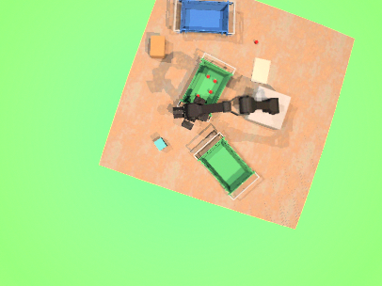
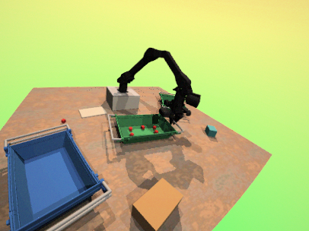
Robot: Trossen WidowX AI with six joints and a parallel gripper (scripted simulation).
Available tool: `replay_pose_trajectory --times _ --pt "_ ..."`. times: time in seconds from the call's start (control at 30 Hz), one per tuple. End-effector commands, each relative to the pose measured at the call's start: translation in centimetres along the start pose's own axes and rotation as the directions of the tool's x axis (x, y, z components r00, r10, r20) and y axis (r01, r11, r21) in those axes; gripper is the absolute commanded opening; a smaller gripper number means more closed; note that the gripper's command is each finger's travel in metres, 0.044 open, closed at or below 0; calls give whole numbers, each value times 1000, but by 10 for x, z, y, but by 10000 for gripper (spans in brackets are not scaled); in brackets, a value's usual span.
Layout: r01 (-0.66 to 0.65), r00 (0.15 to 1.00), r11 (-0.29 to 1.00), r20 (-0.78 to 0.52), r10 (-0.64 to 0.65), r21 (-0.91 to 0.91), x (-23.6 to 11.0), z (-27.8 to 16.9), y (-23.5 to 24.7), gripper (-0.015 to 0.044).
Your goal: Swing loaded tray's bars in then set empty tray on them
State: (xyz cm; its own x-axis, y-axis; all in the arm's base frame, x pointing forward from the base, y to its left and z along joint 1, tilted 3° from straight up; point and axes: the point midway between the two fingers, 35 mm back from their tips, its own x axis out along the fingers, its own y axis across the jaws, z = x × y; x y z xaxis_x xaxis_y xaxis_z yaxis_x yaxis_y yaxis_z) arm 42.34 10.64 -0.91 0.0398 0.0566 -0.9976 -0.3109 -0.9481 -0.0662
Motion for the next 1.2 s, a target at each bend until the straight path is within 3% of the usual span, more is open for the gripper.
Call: replay_pose_trajectory --times 0.0,0.43,0.93,1.17 --pt "4 1000 1000 -15 -4 0 -4 -3 1 83" --pt "1 1000 1000 -15 -1 0 -35 -2 33 83" --pt "-2 1000 1000 -15 2 0 -14 -3 75 83" --pt "-2 1000 1000 -15 2 0 -48 -3 71 83"
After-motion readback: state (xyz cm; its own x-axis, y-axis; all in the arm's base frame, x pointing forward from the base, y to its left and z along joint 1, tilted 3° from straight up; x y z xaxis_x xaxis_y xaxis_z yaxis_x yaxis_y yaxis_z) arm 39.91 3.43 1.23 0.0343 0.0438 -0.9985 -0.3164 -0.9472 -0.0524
